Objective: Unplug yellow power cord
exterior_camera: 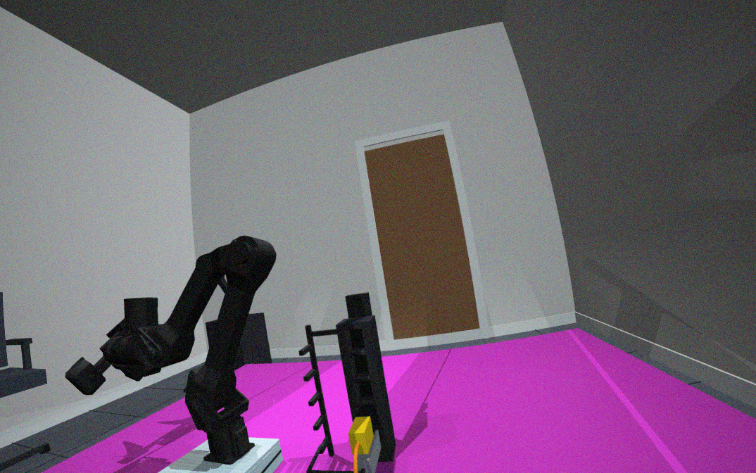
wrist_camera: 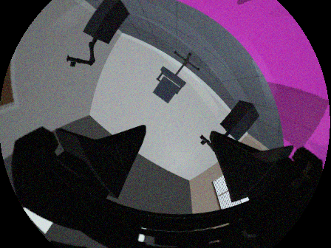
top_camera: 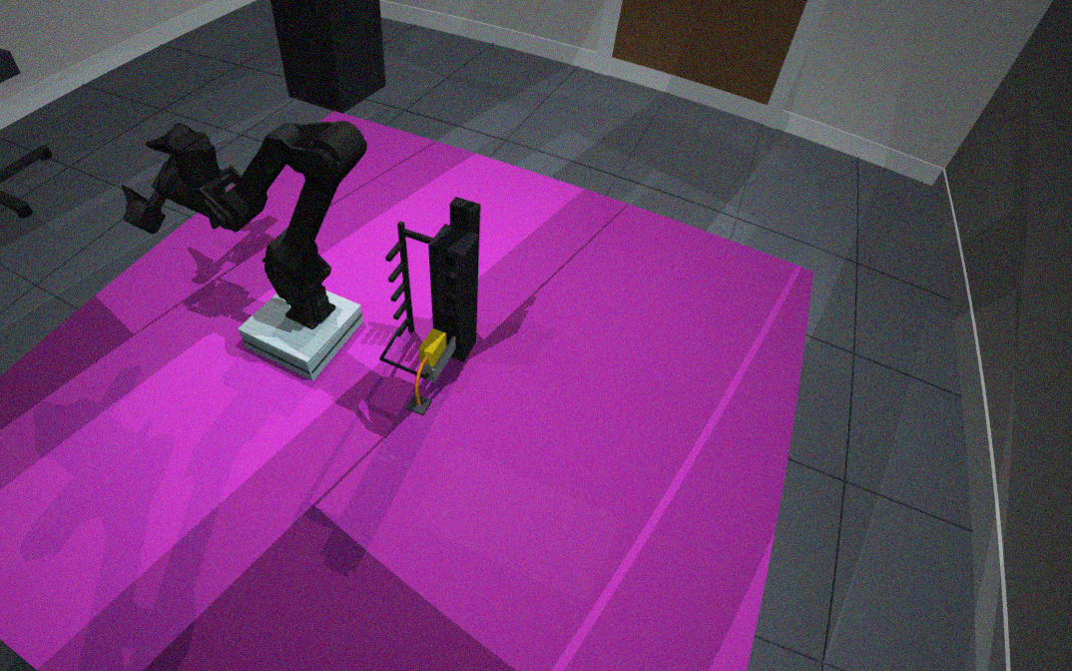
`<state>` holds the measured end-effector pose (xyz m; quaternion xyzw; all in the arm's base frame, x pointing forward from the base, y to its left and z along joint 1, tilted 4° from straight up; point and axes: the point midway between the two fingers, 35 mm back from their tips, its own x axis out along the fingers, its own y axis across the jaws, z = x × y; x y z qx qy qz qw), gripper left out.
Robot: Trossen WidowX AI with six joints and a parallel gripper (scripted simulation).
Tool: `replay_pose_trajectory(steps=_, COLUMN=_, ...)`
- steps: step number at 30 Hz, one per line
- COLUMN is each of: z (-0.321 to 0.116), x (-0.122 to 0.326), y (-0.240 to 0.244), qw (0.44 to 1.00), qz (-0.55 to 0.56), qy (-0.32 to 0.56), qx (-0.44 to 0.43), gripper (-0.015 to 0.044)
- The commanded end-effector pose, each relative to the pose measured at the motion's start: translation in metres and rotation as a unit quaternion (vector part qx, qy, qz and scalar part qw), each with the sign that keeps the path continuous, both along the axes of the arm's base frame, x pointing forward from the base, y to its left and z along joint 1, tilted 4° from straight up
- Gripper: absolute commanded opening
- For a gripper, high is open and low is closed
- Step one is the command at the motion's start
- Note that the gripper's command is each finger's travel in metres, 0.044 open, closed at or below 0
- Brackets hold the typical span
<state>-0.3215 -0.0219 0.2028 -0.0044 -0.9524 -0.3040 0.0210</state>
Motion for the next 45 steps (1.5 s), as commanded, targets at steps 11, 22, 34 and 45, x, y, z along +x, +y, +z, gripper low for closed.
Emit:
replay_pose_trajectory(steps=11, z=-0.035, x=0.028, y=-0.156, qw=0.953, qz=0.248, qy=-0.097, qx=0.142, gripper=0.0160)
replay_pose_trajectory(steps=22, z=-0.072, x=0.162, y=-0.290, qw=0.778, qz=0.518, qy=-0.118, qx=0.335, gripper=0.0160)
replay_pose_trajectory(steps=34, z=-0.107, x=0.366, y=-0.308, qw=0.450, qz=0.723, qy=-0.031, qx=0.524, gripper=0.0160)
replay_pose_trajectory(steps=45, z=-0.123, x=0.507, y=-0.214, qw=0.098, qz=0.765, qy=0.127, qx=0.623, gripper=0.0160)
